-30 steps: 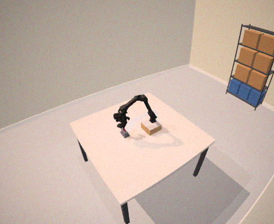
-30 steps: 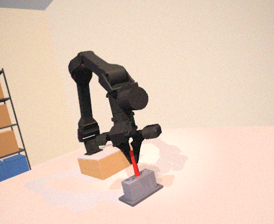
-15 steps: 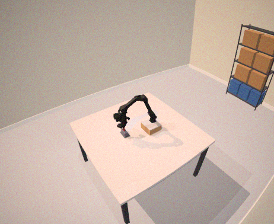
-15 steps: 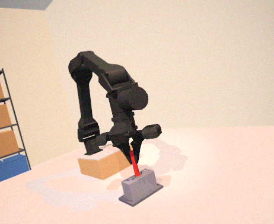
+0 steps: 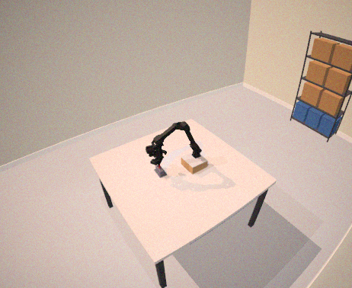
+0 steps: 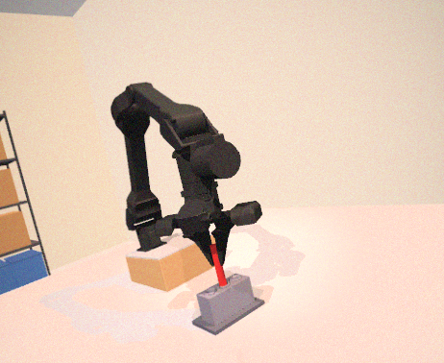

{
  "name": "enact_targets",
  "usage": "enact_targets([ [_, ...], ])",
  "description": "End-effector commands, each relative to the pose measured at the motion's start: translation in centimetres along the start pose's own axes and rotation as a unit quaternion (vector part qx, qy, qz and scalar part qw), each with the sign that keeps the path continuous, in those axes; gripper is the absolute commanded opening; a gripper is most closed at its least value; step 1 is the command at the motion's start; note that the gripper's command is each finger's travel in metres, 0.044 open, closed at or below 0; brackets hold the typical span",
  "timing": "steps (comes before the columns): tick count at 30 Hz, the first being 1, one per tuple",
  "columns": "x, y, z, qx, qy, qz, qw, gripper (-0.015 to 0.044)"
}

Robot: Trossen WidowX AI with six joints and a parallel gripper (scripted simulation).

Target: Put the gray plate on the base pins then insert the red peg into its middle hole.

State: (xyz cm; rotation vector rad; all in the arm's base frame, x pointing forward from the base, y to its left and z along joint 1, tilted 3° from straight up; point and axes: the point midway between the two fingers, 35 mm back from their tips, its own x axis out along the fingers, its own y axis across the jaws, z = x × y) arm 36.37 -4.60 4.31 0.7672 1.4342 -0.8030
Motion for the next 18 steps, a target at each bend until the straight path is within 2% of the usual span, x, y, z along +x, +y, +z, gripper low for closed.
enact_targets([
  [1,-0.01,0.00,0.01,0.000,0.000,0.000,1.000,0.0105],
  [3,-0.01,0.00,0.01,0.000,0.000,0.000,1.000,0.0150],
  [18,-0.28,0.03,0.01,-0.001,0.000,-0.002,1.000,0.0150],
])
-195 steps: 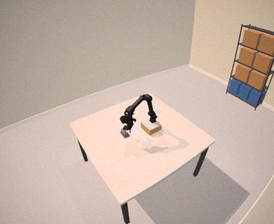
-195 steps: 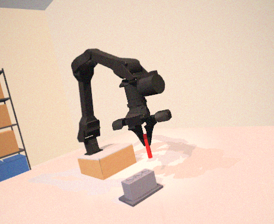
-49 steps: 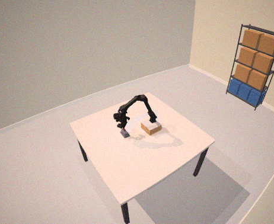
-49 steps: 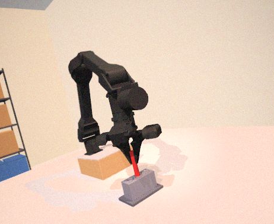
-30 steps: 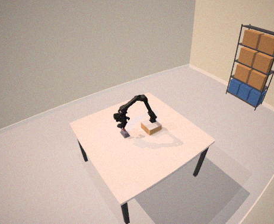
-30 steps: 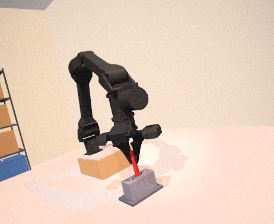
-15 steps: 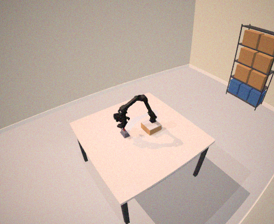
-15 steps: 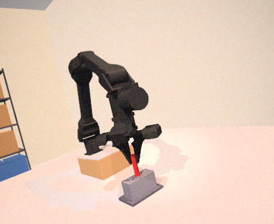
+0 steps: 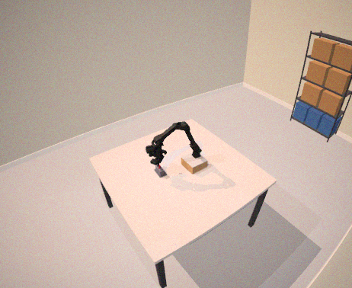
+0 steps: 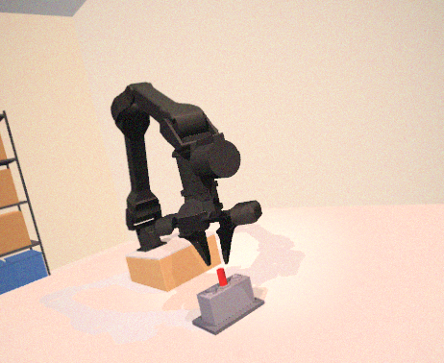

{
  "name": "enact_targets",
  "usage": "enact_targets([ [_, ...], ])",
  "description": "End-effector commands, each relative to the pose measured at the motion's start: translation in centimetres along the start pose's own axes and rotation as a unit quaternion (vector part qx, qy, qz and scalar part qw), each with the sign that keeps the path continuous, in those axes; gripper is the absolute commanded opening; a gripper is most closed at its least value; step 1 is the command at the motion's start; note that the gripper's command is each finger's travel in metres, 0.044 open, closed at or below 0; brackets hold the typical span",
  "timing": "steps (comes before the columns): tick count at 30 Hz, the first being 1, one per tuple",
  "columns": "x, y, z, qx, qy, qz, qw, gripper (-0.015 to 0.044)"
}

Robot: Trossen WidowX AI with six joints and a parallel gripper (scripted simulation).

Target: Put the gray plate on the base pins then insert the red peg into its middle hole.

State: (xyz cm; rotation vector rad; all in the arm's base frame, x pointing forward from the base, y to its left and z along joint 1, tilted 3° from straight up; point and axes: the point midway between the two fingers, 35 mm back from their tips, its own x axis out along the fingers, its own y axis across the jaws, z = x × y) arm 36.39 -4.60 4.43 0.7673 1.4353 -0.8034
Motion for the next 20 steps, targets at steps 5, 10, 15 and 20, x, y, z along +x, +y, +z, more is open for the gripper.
enact_targets([
  [5,-0.6,0.0,0.0,-0.001,0.000,-0.003,1.000,0.0150],
  [10,-0.9,0.1,-0.1,-0.001,0.000,-0.003,1.000,0.0150],
  [15,-1.2,0.1,-0.1,-0.001,0.000,-0.003,1.000,0.0150],
  [20,-1.5,0.1,-0.2,-0.001,0.000,-0.003,1.000,0.0150],
])
